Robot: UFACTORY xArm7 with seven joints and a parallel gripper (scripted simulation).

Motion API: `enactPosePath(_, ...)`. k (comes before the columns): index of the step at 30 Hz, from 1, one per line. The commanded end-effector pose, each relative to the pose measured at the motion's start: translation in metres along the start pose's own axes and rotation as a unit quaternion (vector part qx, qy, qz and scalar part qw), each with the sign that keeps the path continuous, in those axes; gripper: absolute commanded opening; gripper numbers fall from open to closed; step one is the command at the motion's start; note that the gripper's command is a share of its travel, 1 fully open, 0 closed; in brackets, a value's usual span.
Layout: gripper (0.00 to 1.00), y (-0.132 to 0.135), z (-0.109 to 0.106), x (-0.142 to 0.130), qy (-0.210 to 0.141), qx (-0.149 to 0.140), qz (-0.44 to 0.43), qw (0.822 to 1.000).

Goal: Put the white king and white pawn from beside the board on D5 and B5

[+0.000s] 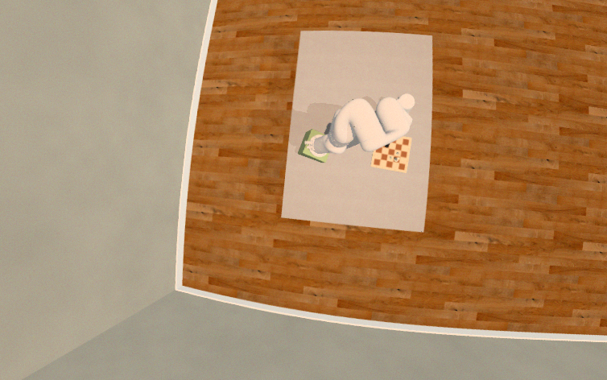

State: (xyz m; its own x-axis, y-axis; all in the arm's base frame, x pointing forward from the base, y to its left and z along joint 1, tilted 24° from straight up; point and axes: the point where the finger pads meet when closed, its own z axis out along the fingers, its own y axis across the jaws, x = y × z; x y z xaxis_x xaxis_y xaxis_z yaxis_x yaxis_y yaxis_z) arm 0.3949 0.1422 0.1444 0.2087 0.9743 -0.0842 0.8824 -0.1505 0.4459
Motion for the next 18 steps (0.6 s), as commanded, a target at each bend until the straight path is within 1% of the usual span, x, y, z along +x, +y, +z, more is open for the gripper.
enactPosePath(1,0.0,0.001,-0.023,-0.005,0.01,0.028,-0.004,1.0)
enactPosePath(9,0.0,0.001,-0.023,-0.006,0.009,0.028,-0.004,1.0)
enactPosePath(10,0.0,0.003,-0.023,-0.014,0.007,0.027,-0.004,1.0)
enactPosePath(11,0.0,0.005,-0.024,-0.03,0.004,0.026,-0.004,1.0)
enactPosePath(12,0.0,0.007,-0.025,-0.055,-0.001,0.024,-0.003,1.0)
enactPosePath(14,0.0,0.007,-0.025,-0.055,-0.001,0.024,-0.003,1.0)
enactPosePath(15,0.0,0.006,-0.027,-0.084,-0.006,0.023,-0.002,1.0)
enactPosePath(17,0.0,0.006,-0.027,-0.084,-0.006,0.023,-0.002,1.0)
enactPosePath(18,0.0,0.001,-0.028,-0.114,-0.008,0.024,-0.002,1.0)
